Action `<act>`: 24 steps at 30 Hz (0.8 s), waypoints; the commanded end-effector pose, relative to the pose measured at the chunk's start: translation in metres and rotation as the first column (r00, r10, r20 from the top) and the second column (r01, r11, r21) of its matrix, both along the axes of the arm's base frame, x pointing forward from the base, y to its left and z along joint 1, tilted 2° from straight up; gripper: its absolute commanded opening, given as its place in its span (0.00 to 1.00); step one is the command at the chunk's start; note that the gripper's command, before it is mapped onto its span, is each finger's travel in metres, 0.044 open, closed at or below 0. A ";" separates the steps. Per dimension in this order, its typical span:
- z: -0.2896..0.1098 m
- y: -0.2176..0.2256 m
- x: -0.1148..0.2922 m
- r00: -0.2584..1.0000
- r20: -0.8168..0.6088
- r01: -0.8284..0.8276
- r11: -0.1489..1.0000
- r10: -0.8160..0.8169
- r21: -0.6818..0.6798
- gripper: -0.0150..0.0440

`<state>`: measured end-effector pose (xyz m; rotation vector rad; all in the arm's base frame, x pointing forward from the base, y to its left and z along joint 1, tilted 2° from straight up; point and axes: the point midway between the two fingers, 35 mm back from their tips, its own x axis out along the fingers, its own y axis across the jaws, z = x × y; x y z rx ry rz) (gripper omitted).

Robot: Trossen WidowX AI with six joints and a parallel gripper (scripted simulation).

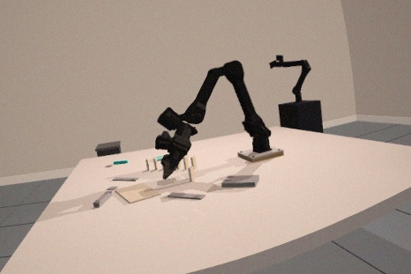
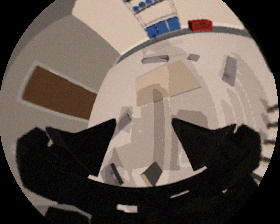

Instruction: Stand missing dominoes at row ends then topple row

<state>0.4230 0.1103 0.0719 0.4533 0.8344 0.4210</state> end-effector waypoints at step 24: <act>0.066 0.000 -0.073 0.483 -0.576 0.439 0.751 -0.660 -0.493 1.00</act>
